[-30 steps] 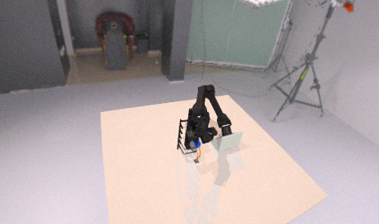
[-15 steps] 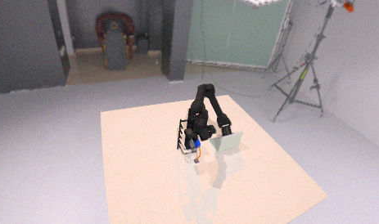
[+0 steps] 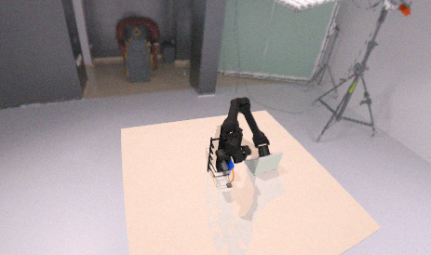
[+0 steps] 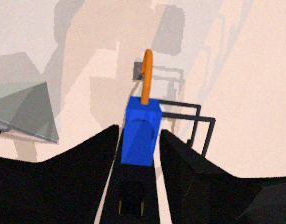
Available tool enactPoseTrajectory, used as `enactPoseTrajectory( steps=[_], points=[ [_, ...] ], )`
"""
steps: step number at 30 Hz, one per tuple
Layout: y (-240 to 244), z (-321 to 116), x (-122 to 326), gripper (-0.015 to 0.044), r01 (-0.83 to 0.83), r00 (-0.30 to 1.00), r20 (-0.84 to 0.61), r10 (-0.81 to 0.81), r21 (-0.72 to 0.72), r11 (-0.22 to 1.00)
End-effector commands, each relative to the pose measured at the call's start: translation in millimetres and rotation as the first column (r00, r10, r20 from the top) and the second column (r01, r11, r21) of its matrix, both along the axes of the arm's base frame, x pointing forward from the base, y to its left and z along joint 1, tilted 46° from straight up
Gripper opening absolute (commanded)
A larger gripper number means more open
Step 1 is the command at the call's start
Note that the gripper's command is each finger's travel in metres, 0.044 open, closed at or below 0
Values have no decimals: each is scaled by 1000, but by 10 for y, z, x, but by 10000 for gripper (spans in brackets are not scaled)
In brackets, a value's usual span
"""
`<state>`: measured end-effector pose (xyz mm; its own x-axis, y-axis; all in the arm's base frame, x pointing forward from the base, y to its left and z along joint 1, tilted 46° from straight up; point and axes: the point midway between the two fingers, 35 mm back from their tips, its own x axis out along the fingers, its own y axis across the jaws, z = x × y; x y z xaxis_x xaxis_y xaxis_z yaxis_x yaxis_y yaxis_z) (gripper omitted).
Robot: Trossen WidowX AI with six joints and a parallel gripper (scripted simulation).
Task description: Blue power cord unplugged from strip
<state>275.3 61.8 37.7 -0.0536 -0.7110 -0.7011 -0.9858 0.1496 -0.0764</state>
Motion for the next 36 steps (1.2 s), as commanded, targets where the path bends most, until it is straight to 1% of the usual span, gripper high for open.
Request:
enactPoseTrajectory(
  steps=[1, 13, 36],
  points=[
    [3, 2, 0, 81, 0, 1000, 0, 0, 0, 1000],
    [3, 2, 0, 1, 0, 1000, 0, 0, 0, 1000],
    [205, -178, 57, 0, -3, 1000, 0, 3, 1, 1000]
  ],
)
